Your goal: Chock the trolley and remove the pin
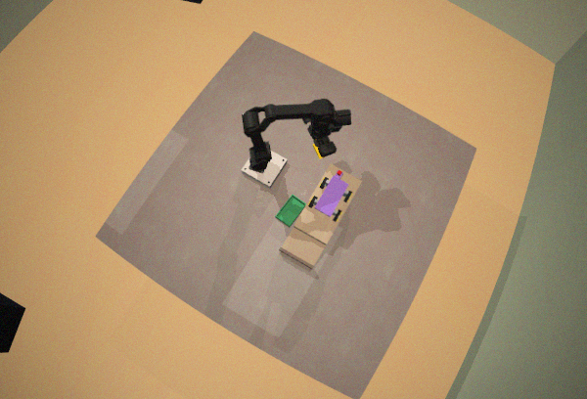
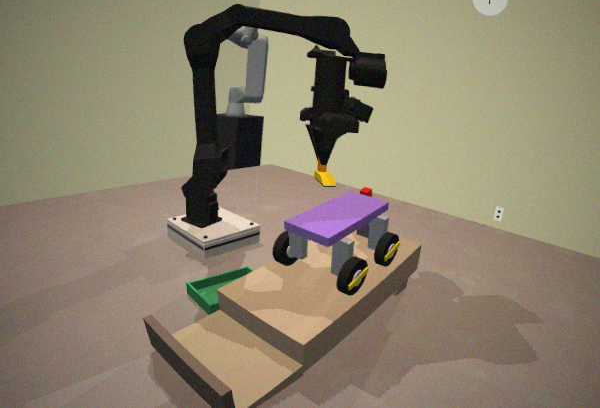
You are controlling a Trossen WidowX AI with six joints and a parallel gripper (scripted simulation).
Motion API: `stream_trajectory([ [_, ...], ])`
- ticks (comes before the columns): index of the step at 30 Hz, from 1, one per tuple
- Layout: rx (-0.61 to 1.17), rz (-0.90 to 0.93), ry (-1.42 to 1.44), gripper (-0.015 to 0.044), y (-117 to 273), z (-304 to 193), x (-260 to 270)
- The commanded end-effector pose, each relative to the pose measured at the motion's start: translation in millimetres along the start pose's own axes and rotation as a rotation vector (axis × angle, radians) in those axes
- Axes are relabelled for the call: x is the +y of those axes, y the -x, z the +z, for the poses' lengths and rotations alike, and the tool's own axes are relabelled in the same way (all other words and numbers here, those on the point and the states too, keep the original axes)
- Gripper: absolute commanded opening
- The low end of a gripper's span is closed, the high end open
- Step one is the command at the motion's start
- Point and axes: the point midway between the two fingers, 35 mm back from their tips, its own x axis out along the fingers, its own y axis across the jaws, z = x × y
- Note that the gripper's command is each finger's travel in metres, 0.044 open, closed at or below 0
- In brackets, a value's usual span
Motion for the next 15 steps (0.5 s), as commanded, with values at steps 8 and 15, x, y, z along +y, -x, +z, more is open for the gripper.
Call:
stream_trajectory([
  [8, 0.003, 0.003, -0.375, 0.0, 0.1, -0.3, 0.3],
  [15, 0.003, 0.004, -0.616, 0.0, 0.1, -0.3, 0.3],
])
